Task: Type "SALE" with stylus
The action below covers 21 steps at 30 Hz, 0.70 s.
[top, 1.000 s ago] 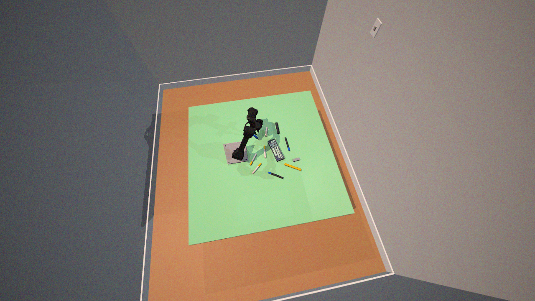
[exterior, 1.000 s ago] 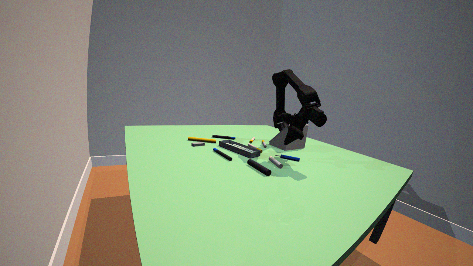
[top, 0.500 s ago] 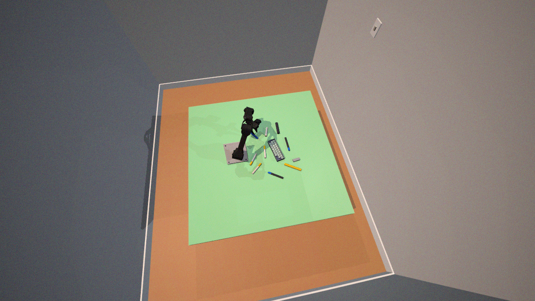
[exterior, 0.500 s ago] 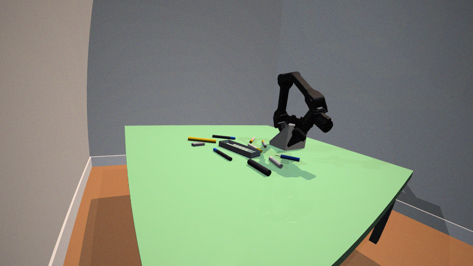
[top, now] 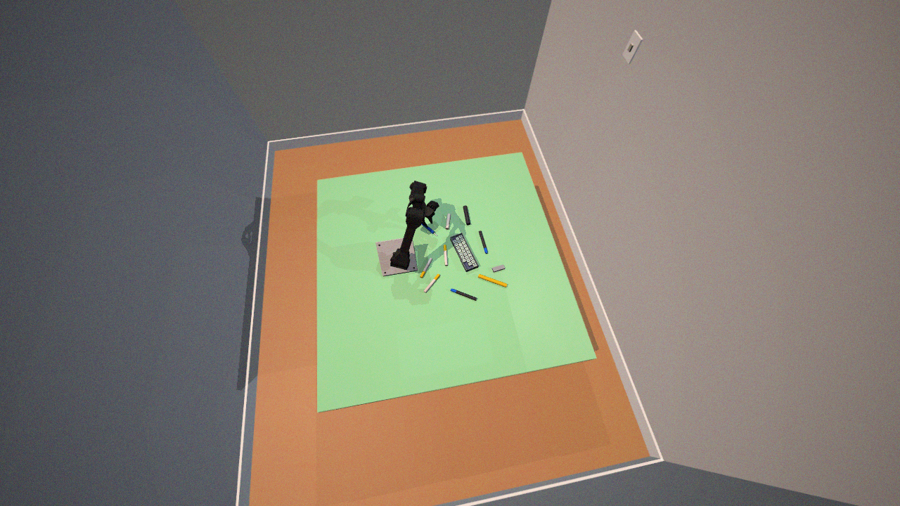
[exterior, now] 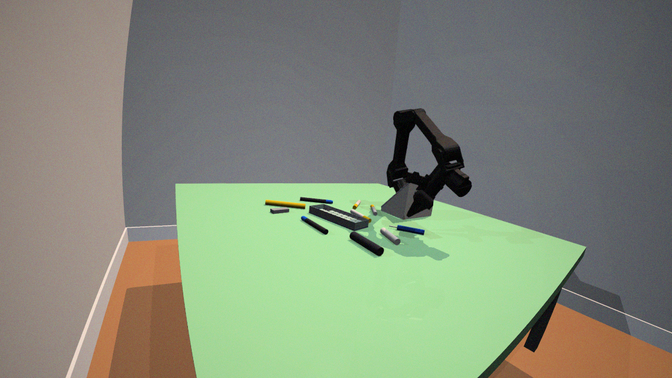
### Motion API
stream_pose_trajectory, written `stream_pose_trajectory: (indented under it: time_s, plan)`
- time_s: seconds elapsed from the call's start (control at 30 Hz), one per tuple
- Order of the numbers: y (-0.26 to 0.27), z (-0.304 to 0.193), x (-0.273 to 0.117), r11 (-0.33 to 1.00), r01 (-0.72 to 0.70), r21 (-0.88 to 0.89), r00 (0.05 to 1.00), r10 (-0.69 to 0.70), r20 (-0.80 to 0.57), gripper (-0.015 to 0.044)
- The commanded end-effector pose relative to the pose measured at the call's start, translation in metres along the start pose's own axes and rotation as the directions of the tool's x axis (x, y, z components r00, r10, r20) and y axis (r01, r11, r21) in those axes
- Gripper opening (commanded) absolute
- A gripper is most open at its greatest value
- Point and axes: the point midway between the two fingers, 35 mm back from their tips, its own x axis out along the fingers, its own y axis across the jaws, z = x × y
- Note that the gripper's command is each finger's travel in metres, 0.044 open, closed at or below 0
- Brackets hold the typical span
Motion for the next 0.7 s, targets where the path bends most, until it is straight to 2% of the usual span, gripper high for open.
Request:
stream_pose_trajectory:
  time_s: [0.0, 0.67]
  plan:
    - [0.000, -0.002, 0.004, 1.000, -0.001, 0.003, 1.000, 0.001, 0.004, 0.0150]
    - [0.000, -0.007, 0.016, 1.000, -0.001, 0.003, 1.000, 0.001, 0.004, 0.0150]
